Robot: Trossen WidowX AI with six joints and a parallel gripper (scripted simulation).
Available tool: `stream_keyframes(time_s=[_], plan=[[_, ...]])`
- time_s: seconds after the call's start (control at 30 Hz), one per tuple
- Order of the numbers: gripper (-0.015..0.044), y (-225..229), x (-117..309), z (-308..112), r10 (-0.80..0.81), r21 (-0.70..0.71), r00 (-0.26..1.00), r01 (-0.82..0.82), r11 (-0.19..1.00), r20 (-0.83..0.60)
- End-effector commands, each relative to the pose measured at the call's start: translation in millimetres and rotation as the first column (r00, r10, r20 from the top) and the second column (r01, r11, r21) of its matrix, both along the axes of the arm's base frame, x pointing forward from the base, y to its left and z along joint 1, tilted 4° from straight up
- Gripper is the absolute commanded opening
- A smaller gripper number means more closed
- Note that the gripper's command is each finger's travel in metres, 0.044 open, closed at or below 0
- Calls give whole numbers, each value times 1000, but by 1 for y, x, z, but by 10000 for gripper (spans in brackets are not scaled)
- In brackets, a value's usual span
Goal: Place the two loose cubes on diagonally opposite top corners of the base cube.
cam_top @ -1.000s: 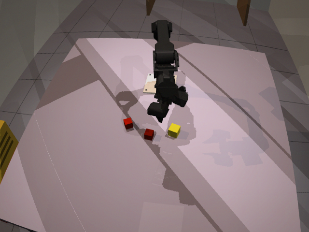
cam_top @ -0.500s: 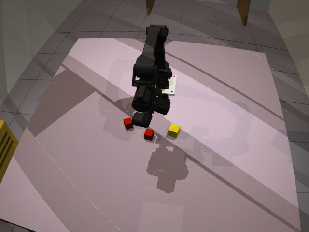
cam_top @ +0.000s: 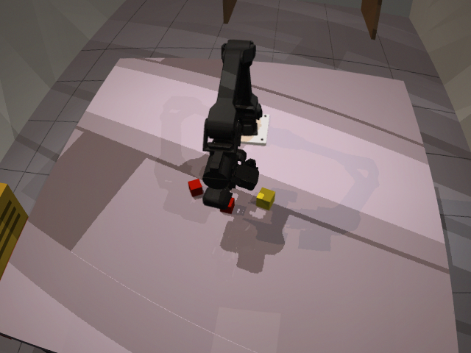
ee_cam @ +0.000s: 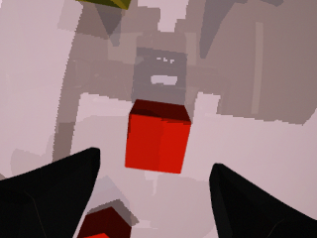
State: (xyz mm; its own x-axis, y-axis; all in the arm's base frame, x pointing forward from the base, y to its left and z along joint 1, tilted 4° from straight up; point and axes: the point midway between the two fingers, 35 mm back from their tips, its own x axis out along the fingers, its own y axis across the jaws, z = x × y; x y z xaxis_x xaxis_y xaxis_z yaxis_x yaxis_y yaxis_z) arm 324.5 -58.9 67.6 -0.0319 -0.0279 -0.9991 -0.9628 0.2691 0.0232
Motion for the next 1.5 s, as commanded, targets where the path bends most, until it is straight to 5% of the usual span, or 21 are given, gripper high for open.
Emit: stream_keyframes(time_s=[0.0,0.67,0.87,1.47], plan=[[265,0,0,-6,4,4,1000,-4,1000,-1],[265,0,-2,-36,4,3,1000,-4,1000,-2],[107,0,-2,-36,4,3,1000,-4,1000,-2],[105,0,5,5,4,3,1000,-4,1000,-1]])
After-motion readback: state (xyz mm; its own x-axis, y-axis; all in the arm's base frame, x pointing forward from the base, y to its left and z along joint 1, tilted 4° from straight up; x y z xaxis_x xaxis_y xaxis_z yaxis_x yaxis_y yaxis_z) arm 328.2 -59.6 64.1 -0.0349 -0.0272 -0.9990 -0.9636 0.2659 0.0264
